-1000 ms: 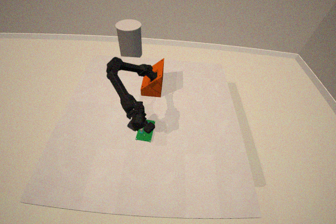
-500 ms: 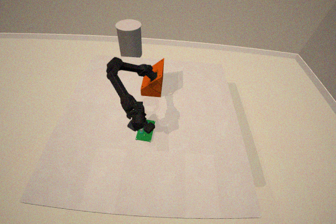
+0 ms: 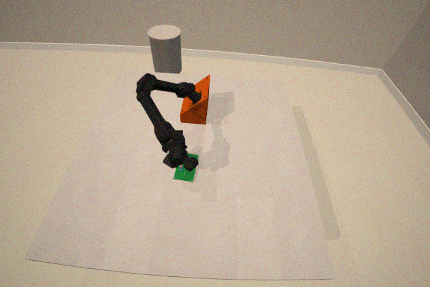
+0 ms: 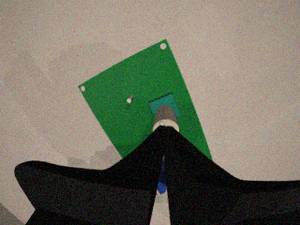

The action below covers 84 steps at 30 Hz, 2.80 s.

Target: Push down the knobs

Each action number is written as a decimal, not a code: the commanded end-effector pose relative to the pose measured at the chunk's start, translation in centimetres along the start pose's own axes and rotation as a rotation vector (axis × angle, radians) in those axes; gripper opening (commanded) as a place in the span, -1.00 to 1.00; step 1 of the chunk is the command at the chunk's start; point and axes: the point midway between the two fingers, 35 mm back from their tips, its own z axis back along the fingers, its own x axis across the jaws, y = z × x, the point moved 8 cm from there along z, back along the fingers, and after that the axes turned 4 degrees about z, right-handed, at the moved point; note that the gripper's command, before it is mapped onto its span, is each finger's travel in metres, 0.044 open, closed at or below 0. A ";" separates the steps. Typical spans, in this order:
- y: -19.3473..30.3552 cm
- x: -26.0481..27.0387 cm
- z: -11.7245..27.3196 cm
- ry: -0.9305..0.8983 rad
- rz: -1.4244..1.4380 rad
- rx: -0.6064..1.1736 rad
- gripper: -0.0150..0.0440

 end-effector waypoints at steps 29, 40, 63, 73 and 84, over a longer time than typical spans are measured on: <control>-0.4 -0.2 -2.1 0.013 -0.033 0.016 -0.49; -0.4 -0.2 -2.2 0.013 -0.033 0.016 -0.49; -0.5 -0.1 -0.8 0.012 -0.033 0.016 -0.49; -0.5 -0.1 0.8 0.011 -0.033 0.017 -0.49; -0.3 -0.1 1.5 0.019 -0.023 0.023 -0.31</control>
